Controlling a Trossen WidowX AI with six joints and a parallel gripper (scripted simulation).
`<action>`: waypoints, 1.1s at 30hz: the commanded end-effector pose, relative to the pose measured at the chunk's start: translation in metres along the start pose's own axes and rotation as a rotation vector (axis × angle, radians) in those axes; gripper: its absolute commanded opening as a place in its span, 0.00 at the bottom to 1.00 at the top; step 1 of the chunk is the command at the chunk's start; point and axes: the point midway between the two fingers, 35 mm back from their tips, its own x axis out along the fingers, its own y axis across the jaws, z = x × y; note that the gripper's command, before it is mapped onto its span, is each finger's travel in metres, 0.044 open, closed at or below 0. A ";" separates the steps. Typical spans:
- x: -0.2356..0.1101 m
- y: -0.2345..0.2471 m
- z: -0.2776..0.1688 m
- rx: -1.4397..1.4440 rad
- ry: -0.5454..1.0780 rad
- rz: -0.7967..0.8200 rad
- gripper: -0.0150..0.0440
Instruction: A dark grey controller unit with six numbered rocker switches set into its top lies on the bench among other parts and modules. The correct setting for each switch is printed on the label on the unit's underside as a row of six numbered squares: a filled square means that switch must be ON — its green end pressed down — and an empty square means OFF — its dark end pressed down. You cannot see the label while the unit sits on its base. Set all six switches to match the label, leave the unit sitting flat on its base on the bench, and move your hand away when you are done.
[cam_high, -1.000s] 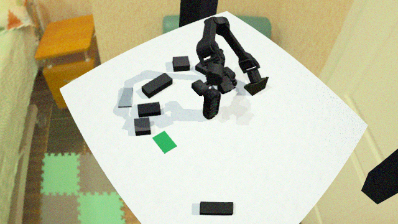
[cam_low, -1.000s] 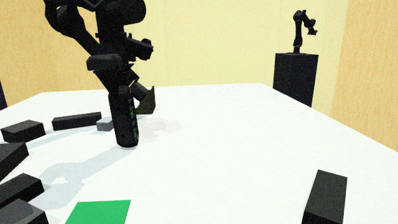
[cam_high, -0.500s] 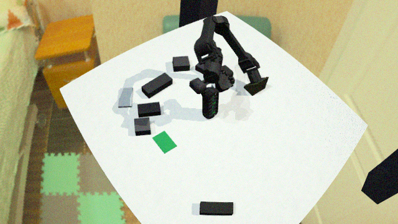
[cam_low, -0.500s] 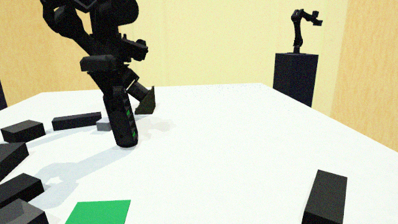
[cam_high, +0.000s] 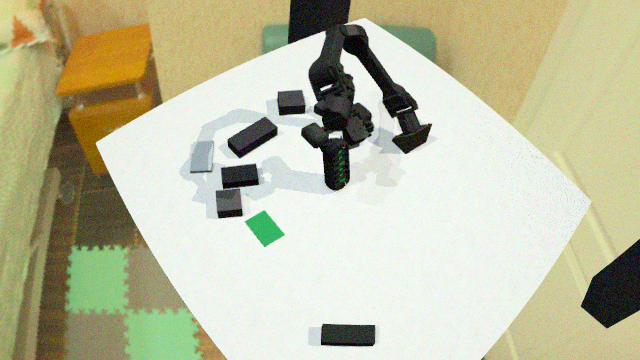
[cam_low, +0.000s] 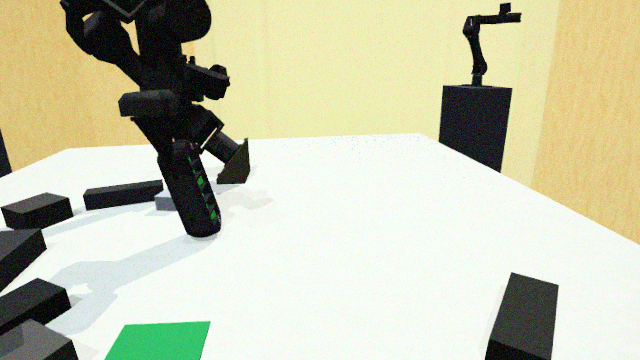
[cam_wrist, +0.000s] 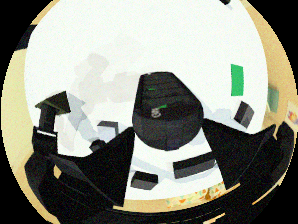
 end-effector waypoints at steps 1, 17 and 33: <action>0.008 0.001 -0.005 -0.008 0.020 0.014 0.83; 0.011 0.001 -0.018 -0.009 0.021 0.014 0.83; 0.015 0.001 -0.030 -0.009 0.021 0.014 0.83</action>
